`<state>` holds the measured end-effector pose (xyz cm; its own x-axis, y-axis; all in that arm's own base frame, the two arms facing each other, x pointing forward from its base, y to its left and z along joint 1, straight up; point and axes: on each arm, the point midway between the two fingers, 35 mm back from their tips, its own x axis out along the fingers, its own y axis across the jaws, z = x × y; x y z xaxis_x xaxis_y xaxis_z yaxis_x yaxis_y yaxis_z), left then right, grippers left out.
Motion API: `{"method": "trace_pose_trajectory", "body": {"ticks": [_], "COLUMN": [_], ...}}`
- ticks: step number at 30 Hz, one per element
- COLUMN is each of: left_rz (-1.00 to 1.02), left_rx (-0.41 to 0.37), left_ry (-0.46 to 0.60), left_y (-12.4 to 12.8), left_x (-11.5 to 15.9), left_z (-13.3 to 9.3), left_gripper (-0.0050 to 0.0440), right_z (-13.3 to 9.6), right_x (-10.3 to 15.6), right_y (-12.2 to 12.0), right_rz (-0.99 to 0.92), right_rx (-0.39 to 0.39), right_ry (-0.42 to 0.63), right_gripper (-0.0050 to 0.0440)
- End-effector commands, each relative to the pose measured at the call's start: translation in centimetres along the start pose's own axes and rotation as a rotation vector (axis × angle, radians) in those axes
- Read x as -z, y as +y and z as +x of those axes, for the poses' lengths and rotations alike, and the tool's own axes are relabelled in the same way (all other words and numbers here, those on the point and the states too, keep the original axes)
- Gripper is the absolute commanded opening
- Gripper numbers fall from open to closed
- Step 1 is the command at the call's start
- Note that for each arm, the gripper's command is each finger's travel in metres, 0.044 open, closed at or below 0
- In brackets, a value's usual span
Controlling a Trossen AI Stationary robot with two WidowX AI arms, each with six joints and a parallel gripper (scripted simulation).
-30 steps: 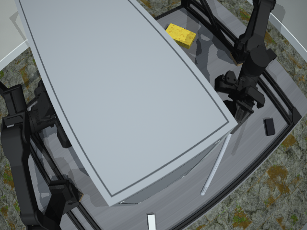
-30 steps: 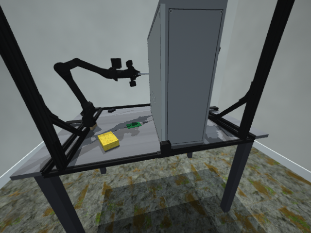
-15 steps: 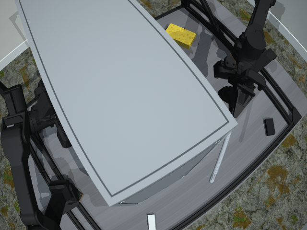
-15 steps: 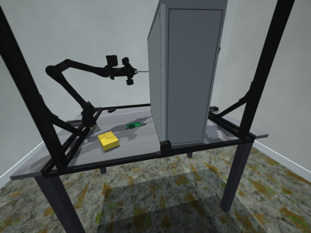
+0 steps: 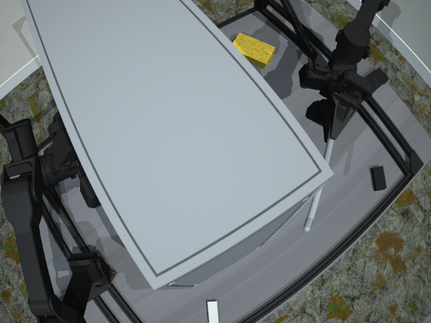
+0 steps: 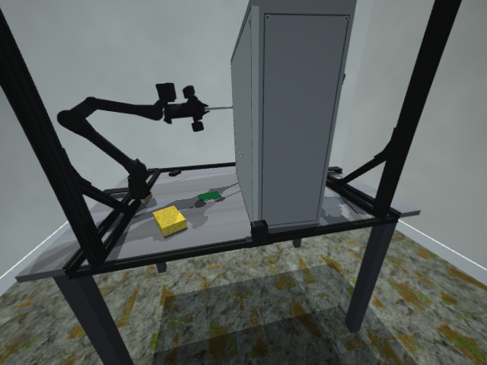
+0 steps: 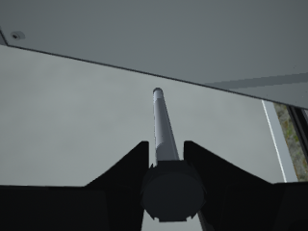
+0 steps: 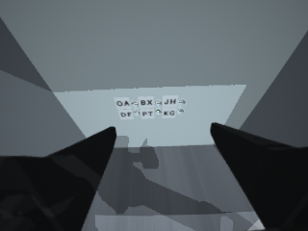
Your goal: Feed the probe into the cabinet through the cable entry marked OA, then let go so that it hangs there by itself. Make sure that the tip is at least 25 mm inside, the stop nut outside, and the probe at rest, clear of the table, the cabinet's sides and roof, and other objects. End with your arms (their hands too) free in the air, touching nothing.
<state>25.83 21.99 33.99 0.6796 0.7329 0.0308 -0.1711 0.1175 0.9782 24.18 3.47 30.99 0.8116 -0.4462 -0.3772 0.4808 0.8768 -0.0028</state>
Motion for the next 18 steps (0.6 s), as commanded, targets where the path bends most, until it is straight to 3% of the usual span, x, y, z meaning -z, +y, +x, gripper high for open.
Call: {"method": "trace_pose_trajectory", "body": {"ticks": [1, 18], "left_rz": [0.006, -0.016], "left_rx": [-0.016, -0.044], "left_ry": [0.005, 0.018], "left_y": [0.3, -0.9], "left_x": [-0.2, -1.3], "left_z": [-1.1, -4.2], "left_gripper": [0.0, 0.0], "right_z": [0.0, 0.0], "right_x": [-0.1, -0.1], "right_y": [-0.1, -0.1], "right_rz": [0.004, 0.004], "right_rx": [0.002, 0.002], "right_ry": [-0.003, -0.003], "right_gripper": [0.044, 0.044]}}
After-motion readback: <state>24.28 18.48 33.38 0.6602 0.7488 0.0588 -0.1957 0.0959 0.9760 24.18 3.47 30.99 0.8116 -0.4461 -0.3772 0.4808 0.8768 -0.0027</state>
